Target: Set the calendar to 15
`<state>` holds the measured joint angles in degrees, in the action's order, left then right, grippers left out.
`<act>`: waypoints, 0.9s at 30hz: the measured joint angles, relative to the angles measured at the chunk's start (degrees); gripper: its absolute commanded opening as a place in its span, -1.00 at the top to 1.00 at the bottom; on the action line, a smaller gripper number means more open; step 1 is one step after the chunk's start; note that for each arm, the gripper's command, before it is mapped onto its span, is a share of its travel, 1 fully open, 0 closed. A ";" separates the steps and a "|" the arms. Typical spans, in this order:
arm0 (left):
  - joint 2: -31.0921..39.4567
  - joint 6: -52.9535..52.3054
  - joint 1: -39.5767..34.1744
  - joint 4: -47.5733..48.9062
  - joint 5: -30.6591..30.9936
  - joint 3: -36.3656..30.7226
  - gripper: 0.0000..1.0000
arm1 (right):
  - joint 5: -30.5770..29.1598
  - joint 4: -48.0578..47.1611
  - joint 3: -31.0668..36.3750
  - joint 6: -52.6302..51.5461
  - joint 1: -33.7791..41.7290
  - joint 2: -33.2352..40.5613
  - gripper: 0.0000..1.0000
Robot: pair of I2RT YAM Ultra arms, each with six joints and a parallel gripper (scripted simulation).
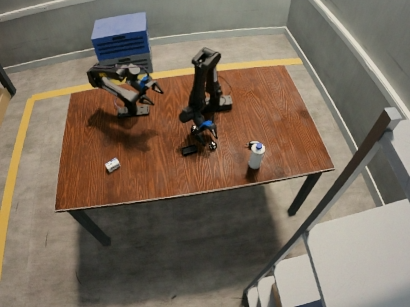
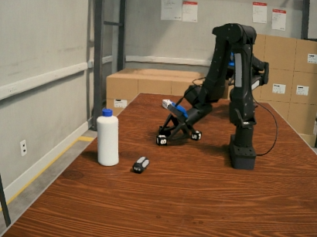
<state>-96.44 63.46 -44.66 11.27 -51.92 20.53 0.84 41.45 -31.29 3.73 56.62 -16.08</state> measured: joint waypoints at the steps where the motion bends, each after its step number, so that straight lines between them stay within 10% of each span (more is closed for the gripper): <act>1: 0.33 0.55 -0.42 -1.01 -0.13 0.00 -1.00 | 0.00 0.00 0.00 0.00 0.00 0.00 -1.00; 17: 9.81 21.84 -17.49 -32.70 -2.73 5.29 -1.00 | 0.00 0.00 0.00 0.00 0.00 0.00 -1.00; 21: 7.08 25.81 -17.49 -38.91 -2.27 8.66 -0.10 | 0.00 0.00 0.00 0.00 0.00 0.00 -1.00; 27: 4.79 21.90 -13.16 -47.39 4.66 13.27 -0.10 | 0.00 0.00 0.00 0.00 0.00 0.00 -1.00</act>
<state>-91.66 85.36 -57.82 -36.12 -47.27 33.80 0.84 41.45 -31.29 3.73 56.62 -16.08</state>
